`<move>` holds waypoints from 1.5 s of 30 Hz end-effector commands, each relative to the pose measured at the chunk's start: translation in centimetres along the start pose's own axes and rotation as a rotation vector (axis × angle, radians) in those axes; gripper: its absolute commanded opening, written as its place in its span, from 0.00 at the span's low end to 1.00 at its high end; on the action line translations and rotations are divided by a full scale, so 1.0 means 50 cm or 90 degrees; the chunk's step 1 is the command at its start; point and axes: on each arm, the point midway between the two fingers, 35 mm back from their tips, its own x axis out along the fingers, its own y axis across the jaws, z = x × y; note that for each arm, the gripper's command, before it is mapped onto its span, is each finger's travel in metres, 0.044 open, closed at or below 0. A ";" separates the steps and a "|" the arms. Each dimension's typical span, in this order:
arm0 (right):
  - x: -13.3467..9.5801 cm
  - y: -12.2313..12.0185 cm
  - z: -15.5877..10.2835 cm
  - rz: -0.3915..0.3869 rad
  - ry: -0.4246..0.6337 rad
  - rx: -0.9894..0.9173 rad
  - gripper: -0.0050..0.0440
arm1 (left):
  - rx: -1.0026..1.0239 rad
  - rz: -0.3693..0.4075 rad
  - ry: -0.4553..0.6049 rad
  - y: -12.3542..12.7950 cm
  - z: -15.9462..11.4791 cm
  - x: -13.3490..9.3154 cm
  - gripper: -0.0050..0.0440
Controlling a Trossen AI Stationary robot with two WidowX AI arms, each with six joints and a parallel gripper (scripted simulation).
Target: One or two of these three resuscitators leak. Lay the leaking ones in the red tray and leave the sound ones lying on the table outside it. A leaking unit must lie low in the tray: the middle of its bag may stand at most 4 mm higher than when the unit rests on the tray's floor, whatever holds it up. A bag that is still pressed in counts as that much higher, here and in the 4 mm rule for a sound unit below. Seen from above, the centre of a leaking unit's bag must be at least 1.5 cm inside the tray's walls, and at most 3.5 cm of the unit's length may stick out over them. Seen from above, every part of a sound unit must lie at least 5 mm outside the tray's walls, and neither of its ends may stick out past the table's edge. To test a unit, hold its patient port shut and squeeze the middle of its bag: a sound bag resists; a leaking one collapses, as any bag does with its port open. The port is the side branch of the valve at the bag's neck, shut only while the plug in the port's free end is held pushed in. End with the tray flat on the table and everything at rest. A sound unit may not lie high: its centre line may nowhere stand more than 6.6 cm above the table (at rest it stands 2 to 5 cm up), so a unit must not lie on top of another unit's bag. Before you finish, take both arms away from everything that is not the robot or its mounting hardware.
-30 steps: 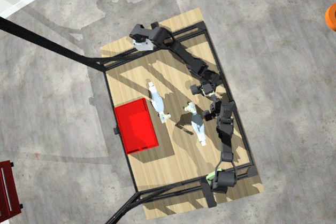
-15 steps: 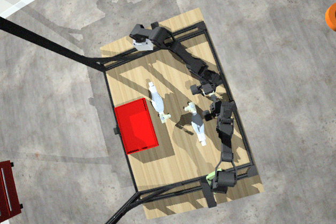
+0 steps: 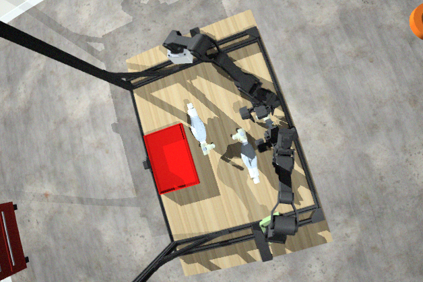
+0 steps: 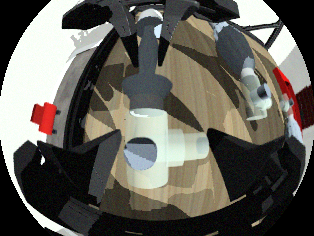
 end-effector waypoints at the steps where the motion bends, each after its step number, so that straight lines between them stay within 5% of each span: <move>1: -0.001 -0.001 0.002 0.000 -0.002 0.000 0.10 | -0.001 0.002 -0.001 0.001 0.001 0.000 1.00; 30: -0.001 0.000 0.000 0.001 0.000 0.001 0.10 | 0.000 0.002 -0.001 0.001 0.001 -0.001 1.00; 31: 0.000 0.001 -0.002 0.002 0.002 0.001 0.10 | 0.000 0.002 0.000 0.003 0.084 -0.112 1.00; 35: 0.000 0.001 -0.002 0.002 0.002 0.001 0.10 | 0.000 0.002 0.000 0.004 0.108 -0.145 1.00; 45: 0.000 0.001 -0.002 0.002 0.002 0.001 0.10 | 0.000 0.002 0.000 0.004 0.108 -0.145 1.00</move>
